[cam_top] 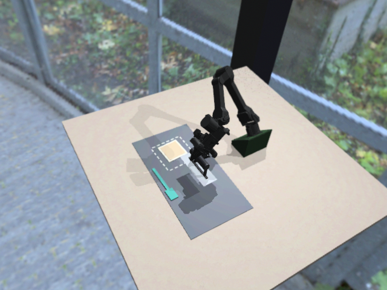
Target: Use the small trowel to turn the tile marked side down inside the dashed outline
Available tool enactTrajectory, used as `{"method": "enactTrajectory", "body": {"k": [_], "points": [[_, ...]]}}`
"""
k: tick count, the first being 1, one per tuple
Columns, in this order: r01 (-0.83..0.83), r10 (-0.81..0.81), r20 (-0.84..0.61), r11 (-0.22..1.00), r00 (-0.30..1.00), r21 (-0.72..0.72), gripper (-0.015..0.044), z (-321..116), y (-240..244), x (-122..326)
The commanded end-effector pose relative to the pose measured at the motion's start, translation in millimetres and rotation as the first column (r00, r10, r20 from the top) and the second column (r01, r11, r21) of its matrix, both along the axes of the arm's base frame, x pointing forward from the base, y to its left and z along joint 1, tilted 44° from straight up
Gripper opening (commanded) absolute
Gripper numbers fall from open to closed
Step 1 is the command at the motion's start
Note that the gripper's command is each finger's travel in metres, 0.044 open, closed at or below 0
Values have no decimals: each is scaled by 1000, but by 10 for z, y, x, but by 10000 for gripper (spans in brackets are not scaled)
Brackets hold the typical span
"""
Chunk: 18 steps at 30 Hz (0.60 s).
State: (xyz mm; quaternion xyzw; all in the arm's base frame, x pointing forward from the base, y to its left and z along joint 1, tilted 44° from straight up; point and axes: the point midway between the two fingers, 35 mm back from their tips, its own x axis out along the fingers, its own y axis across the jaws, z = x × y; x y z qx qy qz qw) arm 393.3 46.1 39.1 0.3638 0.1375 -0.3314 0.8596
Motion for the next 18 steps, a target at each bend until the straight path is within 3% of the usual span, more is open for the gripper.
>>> {"method": "enactTrajectory", "body": {"k": [1, 18], "points": [[-5, 5, 15, 1000, 1000, 9, 0, 35, 42, 30], [1, -1, -2, 1000, 1000, -1, 0, -3, -5, -1]]}}
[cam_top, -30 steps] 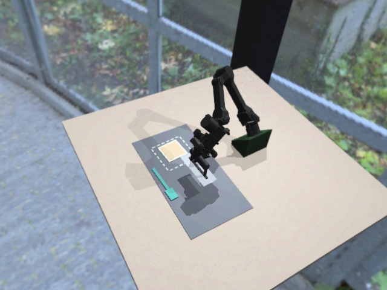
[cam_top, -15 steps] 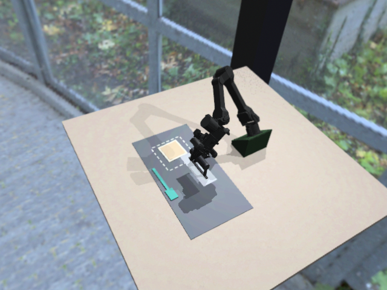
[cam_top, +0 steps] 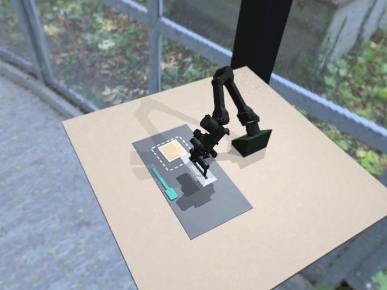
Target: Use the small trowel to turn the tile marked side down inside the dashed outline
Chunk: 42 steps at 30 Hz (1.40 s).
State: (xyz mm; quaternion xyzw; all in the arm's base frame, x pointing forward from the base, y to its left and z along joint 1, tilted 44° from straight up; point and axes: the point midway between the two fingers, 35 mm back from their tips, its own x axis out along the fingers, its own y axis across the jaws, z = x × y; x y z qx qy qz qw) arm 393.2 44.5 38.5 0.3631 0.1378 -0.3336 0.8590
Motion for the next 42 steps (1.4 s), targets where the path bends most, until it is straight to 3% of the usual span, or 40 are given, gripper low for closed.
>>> {"method": "enactTrajectory", "body": {"k": [1, 20, 42], "points": [[-2, 2, 1, 1000, 1000, 0, 0, 2, 10, 0], [-249, 204, -358, 965, 911, -83, 0, -430, 241, 257], [-572, 415, -725, 819, 549, 36, 0, -957, 483, 362]]}}
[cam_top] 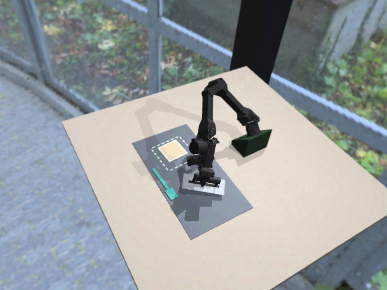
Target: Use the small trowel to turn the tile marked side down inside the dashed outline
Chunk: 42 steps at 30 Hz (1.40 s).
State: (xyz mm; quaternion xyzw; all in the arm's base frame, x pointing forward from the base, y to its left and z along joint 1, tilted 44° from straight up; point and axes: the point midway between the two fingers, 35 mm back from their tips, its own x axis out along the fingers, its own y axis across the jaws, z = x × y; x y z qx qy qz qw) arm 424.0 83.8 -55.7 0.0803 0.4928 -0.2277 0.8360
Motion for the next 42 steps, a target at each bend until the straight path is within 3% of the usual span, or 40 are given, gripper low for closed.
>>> {"method": "enactTrajectory", "body": {"k": [1, 23, 42], "points": [[-76, 77, -69, 997, 995, 10, 0, -37, 100, 53], [-362, 394, -443, 919, 806, 158, 0, -421, 288, -78], [-470, 630, -583, 774, 512, 424, 0, -592, 432, -299]]}}
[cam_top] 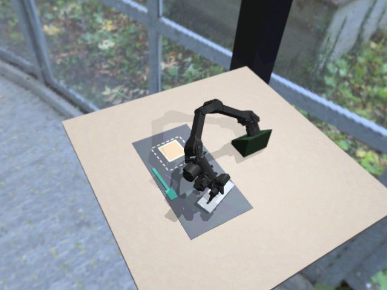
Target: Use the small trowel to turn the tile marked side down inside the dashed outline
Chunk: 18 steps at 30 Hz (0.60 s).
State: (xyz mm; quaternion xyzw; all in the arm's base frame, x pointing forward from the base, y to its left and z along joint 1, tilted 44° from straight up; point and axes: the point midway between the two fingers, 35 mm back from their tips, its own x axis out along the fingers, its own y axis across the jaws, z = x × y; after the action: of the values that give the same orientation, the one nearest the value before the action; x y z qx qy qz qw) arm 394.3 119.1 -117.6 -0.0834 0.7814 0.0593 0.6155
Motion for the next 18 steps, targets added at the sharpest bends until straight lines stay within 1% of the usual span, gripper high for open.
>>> {"method": "enactTrajectory", "body": {"k": [1, 9, 18], "points": [[-52, 55, -56, 997, 997, 58, 0, 22, 87, -16], [-110, 134, -161, 983, 978, 147, 0, 2, 141, -113], [-111, 136, -163, 982, 977, 150, 0, 0, 140, -115]]}}
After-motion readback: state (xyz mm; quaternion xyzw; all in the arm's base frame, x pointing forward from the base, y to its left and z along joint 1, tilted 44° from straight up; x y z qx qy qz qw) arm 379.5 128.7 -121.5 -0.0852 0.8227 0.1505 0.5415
